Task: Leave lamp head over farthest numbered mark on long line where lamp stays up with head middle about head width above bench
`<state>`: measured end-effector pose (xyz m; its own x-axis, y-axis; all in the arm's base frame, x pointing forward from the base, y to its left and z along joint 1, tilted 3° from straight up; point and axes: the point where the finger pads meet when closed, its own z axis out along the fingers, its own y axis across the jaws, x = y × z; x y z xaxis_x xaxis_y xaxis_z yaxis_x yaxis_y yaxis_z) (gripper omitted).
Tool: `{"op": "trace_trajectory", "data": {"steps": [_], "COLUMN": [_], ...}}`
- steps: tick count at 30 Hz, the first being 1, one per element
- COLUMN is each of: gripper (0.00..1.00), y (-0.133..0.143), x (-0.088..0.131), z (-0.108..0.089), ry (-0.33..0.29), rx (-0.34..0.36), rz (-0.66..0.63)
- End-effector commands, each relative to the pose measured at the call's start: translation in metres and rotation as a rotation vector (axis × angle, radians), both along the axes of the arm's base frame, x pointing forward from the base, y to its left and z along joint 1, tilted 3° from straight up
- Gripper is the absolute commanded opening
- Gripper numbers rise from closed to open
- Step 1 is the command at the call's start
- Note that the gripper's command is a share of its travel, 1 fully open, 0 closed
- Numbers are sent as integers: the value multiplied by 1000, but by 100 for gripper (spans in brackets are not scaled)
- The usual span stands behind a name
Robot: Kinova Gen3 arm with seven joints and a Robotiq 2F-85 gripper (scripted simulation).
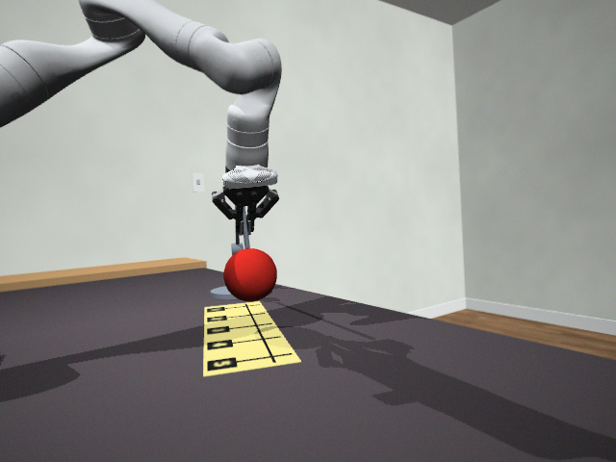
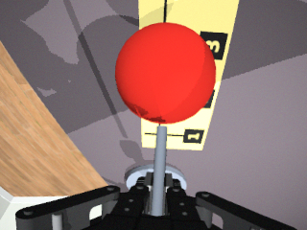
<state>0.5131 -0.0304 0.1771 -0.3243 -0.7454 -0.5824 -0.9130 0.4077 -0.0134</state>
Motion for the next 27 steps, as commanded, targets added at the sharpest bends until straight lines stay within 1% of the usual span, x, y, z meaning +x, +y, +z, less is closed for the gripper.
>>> {"op": "trace_trajectory", "data": {"steps": [1,10,11,27], "gripper": [0,0,100,100], "y": [-9,-12,-11,-5], "x": [1,1,1,0], "z": [3,4,4,2], "ry": [-7,-7,-7,-2], "rx": [-7,-7,-7,-1], "rz": [-13,-13,-12,-1]}}
